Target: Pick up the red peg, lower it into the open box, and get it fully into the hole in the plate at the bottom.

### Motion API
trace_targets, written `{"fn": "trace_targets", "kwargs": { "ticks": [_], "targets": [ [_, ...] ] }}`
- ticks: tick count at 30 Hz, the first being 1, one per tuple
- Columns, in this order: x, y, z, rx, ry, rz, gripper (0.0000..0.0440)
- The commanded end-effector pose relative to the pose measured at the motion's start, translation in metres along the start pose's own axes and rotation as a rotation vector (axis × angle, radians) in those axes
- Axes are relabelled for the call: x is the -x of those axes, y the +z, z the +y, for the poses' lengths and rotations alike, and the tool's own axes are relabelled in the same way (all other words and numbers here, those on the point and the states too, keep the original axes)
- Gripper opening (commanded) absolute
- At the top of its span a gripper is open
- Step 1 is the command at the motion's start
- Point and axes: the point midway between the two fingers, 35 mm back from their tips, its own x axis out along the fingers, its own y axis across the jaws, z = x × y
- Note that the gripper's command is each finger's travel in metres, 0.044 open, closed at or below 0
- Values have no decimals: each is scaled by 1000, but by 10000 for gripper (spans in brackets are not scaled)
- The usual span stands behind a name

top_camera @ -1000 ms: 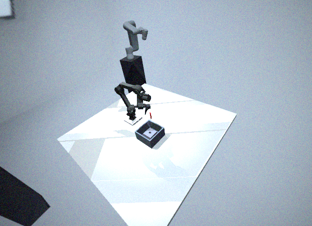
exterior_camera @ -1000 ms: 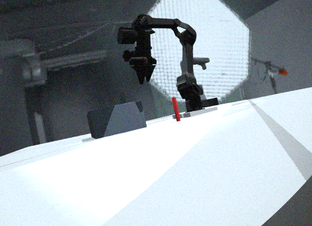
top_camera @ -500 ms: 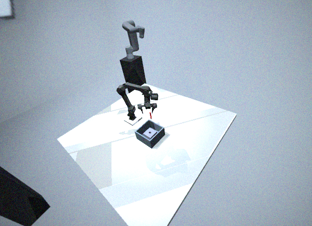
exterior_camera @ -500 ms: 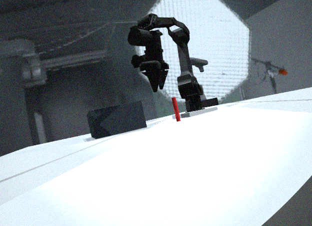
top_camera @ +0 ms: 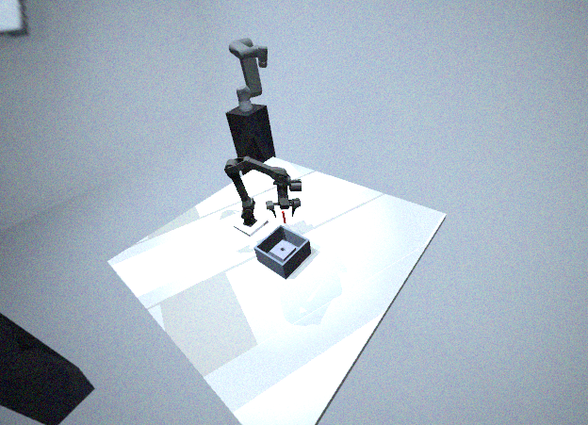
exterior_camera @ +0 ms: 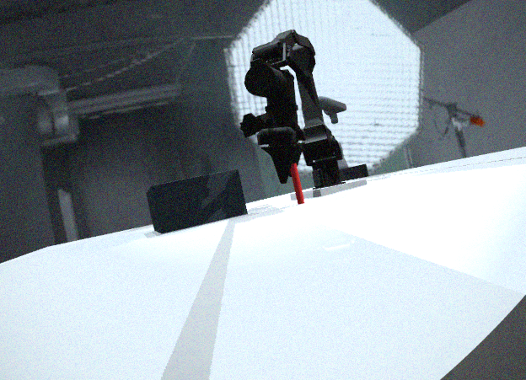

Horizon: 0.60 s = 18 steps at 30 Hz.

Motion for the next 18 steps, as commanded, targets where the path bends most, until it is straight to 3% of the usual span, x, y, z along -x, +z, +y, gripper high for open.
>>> {"fn": "trace_targets", "kwargs": {
  "ticks": [1, 4, 6, 18],
  "targets": [
    [-15, -5, 1, 6, 0, -18, 434],
    [-24, -7, 2, 22, 2, -28, 424],
    [-29, -9, 2, 35, -3, -29, 392],
    [-47, -13, -5, 58, -72, -10, 77]
  ]
}}
